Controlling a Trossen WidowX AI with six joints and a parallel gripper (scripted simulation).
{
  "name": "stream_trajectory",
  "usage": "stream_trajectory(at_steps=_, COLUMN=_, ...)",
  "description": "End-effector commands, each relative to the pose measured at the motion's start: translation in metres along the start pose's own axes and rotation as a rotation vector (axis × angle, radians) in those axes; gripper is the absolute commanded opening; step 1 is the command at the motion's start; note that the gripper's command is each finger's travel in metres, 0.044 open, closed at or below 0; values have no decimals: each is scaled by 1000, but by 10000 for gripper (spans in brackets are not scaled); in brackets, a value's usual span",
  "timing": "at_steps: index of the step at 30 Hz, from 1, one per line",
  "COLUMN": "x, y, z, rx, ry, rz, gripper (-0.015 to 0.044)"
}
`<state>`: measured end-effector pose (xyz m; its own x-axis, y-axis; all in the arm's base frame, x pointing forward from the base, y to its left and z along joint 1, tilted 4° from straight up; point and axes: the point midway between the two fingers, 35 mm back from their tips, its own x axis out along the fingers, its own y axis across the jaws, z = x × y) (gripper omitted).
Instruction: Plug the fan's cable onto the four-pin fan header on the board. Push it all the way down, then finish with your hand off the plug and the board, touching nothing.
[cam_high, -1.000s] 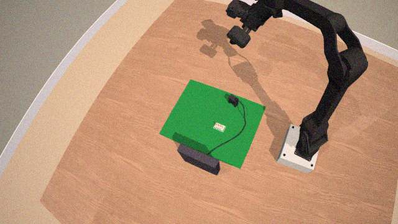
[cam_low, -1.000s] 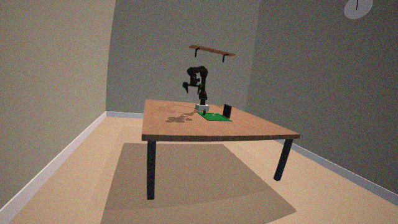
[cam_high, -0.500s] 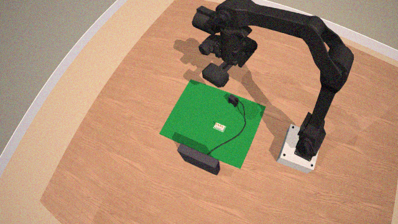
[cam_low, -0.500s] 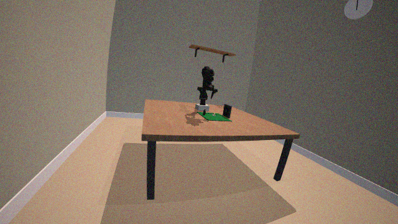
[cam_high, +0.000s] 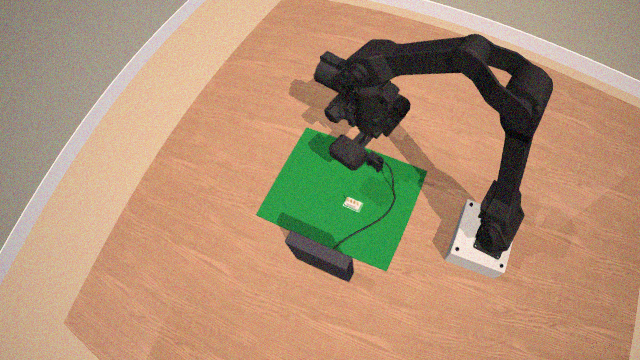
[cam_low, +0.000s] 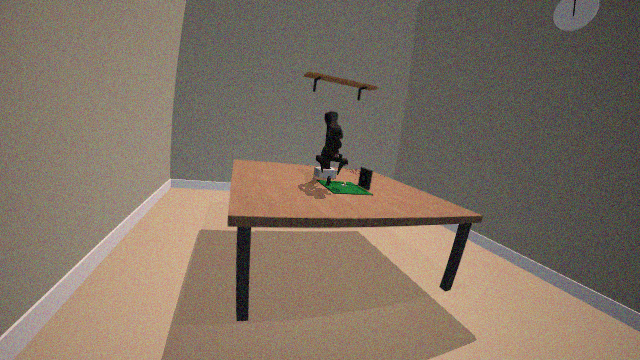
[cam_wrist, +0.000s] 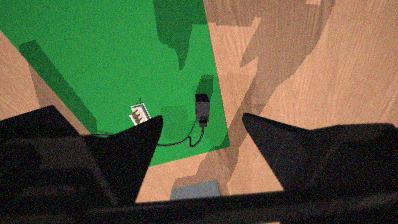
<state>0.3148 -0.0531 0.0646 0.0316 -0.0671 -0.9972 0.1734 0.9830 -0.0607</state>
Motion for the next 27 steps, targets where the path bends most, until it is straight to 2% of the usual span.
stream_trajectory(at_steps=1, x=7, y=-2, z=0, rx=-3, ry=-10, rz=-5, gripper=440)
stream_trajectory(at_steps=27, x=44, y=-2, z=1, rx=-3, ry=-9, rz=-6, gripper=440)
